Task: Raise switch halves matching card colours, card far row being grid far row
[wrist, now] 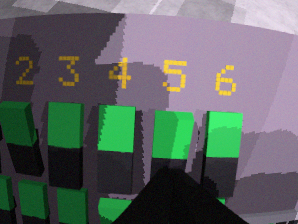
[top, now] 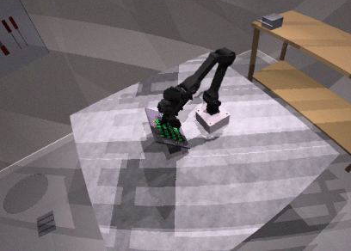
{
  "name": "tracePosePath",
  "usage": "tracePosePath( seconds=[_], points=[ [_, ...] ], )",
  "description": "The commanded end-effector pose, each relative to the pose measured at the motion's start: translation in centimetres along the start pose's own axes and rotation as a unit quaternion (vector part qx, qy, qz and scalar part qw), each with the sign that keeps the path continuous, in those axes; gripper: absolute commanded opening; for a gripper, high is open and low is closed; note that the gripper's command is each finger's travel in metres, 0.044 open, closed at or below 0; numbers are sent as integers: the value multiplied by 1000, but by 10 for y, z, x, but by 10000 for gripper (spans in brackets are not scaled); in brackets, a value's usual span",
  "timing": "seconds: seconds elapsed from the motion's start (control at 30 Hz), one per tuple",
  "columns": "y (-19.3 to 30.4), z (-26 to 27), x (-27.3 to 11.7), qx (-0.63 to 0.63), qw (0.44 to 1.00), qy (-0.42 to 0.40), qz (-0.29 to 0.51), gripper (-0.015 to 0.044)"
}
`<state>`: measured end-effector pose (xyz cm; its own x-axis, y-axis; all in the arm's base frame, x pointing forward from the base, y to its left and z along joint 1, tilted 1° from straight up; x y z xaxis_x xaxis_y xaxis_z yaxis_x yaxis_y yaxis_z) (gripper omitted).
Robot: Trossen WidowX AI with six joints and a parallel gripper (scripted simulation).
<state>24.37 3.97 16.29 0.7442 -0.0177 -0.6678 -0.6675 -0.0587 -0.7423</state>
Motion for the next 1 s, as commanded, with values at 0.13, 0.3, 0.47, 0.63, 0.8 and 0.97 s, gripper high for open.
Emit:
tracePosePath(
  seconds=[0.13, 0.3, 0.47, 0.63, 0.8, 0.97],
  points=[
    [-4, 0, -61, -1, 1000, -3, 13, 0],
    [-4, 0, -63, -1, 1000, -3, 13, 0],
    [14, 23, -62, 1, 1000, -4, 19, 0],
    [33, 44, -64, 1, 1000, -4, 15, 0],
    [34, 45, -46, 1, 1000, -4, 8, 0],
    [37, 44, -29, 1, 1000, -3, 1, 0]
  ],
)
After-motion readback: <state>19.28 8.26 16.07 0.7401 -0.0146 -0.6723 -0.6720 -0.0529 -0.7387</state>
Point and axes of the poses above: the point midway between the two fingers, 35 mm back from their tips, its own x axis out along the fingers, its own z axis across the jaws, y = z × x, the point moved 7 cm from there along -x, back along the fingers, and after that the axes turned 4 degrees about -x, right-handed, at the moved point
